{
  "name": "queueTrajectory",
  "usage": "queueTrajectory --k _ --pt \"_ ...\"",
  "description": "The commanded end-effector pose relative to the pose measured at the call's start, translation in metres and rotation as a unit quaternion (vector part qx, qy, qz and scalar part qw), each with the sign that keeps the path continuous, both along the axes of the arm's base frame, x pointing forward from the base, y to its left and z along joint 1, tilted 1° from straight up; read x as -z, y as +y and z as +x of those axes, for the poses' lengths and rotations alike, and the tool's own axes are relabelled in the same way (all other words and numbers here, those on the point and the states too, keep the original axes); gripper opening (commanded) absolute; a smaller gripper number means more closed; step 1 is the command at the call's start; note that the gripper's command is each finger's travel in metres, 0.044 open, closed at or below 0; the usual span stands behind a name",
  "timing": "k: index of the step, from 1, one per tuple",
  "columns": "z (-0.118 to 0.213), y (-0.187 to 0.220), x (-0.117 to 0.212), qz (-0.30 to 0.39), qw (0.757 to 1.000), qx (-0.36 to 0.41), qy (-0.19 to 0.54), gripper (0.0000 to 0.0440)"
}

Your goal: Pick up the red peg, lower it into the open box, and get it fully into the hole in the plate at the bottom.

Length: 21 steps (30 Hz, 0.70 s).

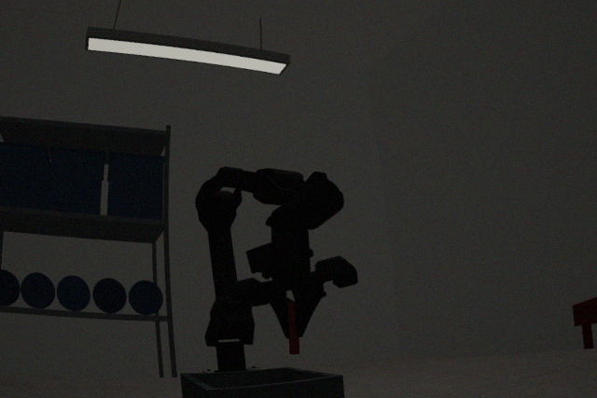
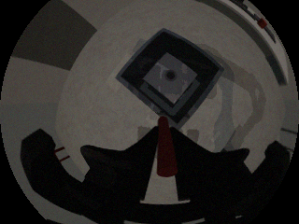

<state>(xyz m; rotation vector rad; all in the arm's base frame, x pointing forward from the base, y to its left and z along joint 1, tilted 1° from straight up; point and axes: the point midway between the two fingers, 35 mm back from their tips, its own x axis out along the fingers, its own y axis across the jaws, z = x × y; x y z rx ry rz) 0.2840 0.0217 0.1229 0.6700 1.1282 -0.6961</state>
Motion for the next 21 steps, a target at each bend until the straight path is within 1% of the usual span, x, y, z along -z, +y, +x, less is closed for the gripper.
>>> queueTrajectory --k 1,13,21 --pt "0.009 -0.014 0.000 -0.004 1.000 0.011 -0.004 0.0000" --pt "0.033 -0.051 0.010 0.000 0.999 0.048 -0.011 0.0002" --pt "0.045 -0.068 0.022 0.010 0.998 0.063 -0.005 0.0008"
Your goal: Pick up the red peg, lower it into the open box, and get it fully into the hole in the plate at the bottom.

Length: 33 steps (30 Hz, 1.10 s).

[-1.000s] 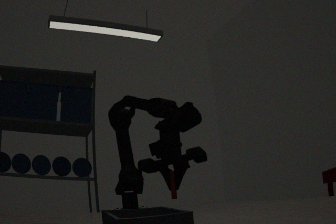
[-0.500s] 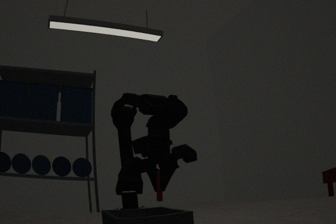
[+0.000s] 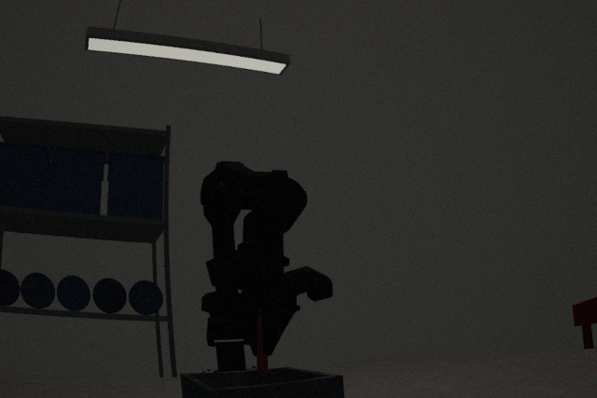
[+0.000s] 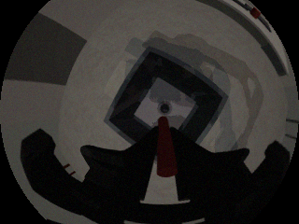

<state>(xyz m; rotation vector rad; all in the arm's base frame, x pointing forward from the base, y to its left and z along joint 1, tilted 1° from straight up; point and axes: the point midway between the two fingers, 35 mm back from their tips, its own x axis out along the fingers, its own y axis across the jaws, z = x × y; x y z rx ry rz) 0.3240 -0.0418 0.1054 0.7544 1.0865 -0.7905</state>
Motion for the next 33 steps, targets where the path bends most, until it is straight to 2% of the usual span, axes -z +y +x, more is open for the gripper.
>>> queueTrajectory --k 1,10,16,20,21,33 --pt "0.006 -0.006 0.006 0.007 1.000 0.003 0.003 0.0009" --pt "0.013 -0.014 0.033 0.018 1.000 0.004 0.026 0.0014" --pt "0.016 -0.020 0.047 0.015 0.999 -0.008 0.045 0.0138" --pt "0.019 -0.022 0.051 0.013 0.998 -0.014 0.057 0.0149" --pt "0.022 -0.023 0.050 0.011 0.998 -0.016 0.055 0.0166" --pt "0.057 -0.046 0.039 -0.010 0.999 -0.031 0.039 0.0430"
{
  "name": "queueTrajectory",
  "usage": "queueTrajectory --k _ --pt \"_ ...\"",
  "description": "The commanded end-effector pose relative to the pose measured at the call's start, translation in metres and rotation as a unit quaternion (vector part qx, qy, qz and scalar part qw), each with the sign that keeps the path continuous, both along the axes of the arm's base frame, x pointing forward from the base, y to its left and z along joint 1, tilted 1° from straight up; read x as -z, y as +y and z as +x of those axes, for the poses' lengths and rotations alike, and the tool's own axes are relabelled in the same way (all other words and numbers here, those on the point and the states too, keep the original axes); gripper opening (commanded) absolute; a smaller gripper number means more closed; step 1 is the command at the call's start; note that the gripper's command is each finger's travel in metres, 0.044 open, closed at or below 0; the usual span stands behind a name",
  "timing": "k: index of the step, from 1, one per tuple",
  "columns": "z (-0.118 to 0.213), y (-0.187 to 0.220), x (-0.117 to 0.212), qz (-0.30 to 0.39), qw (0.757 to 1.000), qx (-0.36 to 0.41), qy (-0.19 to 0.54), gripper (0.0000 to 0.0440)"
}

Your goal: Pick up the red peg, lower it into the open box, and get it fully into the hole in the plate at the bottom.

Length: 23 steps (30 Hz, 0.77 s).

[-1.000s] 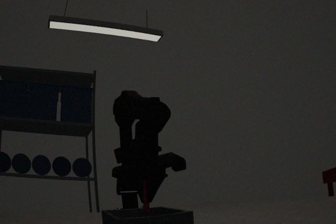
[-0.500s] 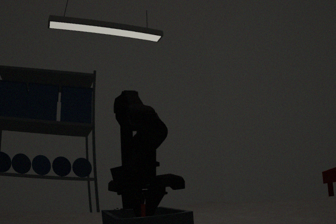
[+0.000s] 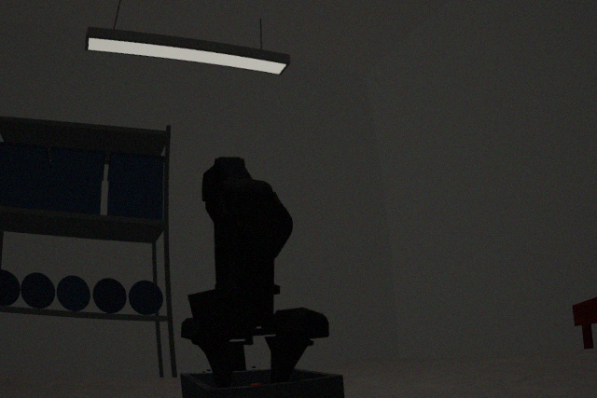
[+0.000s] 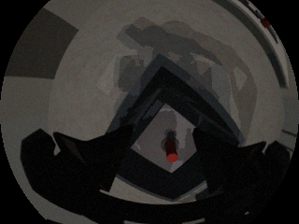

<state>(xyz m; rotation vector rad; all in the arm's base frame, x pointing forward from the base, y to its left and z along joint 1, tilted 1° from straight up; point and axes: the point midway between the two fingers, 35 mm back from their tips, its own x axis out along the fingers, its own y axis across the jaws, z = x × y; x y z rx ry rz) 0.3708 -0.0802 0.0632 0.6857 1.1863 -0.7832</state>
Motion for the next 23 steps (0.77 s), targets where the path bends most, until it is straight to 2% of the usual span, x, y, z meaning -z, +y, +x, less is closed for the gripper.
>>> queueTrajectory --k 1,14,23 --pt "0.014 -0.010 -0.005 -0.011 1.000 -0.002 -0.014 0.0440" --pt "0.044 -0.045 -0.028 -0.049 0.996 0.015 -0.068 0.0440" --pt "0.045 -0.046 -0.029 -0.050 0.996 0.016 -0.070 0.0440"
